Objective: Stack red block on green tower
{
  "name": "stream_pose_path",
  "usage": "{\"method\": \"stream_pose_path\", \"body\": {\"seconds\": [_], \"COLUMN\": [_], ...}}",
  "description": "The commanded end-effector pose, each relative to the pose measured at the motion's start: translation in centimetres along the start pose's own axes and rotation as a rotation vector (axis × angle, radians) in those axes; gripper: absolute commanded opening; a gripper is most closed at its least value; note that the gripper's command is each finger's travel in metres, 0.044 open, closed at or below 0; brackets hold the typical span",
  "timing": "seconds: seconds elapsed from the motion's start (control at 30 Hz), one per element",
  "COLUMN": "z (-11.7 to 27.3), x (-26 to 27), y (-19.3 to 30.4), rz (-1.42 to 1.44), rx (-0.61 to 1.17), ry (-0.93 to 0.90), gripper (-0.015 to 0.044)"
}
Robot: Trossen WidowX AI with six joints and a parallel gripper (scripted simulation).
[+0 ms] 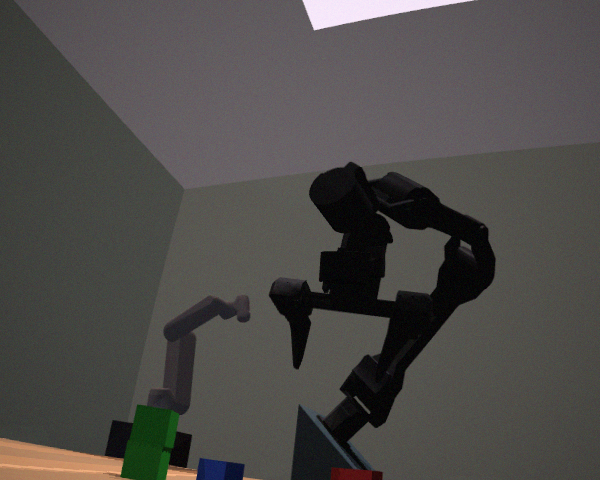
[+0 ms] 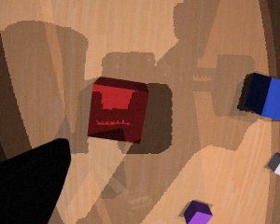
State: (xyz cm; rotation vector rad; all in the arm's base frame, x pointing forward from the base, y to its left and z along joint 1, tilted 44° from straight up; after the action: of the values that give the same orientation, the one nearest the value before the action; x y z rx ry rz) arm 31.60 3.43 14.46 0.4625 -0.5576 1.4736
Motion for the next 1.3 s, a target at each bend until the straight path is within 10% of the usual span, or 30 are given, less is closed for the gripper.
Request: {"method": "stream_pose_path", "body": {"seconds": [0.0, 1.27], "z": [-2.0, -8.7], "x": [1.7, 2.9], "y": [1.4, 2.1], "rz": [-0.162, -0.165], "rx": [0.127, 0.130], "ry": [-0.095, -0.100], "gripper": [0.0440, 0.0440]}}
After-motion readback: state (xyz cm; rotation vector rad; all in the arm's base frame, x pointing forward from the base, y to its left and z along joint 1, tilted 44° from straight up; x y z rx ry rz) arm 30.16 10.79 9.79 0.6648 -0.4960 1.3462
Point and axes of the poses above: the point midway between the two fingers, 35 mm back from their tips, its own z axis back along the fingers, its own x axis across the jaws, y = z × x, the point moved 3 cm from there along z, back along the fingers, and after that the axes turned 11 degrees about -z, right-handed, at the moved point
